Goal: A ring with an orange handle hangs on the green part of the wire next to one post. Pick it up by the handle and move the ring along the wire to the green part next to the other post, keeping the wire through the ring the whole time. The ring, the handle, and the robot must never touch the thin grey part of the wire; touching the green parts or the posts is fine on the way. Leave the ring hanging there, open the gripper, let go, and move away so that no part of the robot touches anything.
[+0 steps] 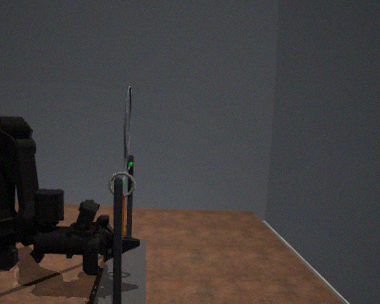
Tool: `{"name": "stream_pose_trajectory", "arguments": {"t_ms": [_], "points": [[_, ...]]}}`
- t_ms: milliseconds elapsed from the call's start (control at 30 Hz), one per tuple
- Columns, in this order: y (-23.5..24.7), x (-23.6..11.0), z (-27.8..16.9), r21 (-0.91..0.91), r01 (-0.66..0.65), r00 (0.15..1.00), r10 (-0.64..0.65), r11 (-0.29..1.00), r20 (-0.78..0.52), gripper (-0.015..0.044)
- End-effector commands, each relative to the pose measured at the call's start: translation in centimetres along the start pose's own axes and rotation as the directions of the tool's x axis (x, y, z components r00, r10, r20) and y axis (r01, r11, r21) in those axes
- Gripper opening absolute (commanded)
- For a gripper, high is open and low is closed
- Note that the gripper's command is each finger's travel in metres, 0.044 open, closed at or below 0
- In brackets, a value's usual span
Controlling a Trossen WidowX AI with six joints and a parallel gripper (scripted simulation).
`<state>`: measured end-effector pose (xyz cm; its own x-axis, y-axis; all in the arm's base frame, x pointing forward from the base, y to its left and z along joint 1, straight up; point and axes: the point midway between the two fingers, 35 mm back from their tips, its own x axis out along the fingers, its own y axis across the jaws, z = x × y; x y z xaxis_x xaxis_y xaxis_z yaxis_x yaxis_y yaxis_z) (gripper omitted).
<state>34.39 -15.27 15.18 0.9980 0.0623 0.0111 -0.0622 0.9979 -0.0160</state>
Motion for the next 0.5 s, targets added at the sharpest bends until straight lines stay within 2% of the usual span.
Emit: {"name": "stream_pose_trajectory", "arguments": {"t_ms": [0, 467], "points": [[0.4, 0.0, 0.2, 0.001, 0.001, 1.0, -0.001, 1.0, 0.005, -0.015], [1.9, 0.0, 0.2, 0.009, -0.001, 1.0, 0.001, 1.0, 0.004, -0.015]]}}
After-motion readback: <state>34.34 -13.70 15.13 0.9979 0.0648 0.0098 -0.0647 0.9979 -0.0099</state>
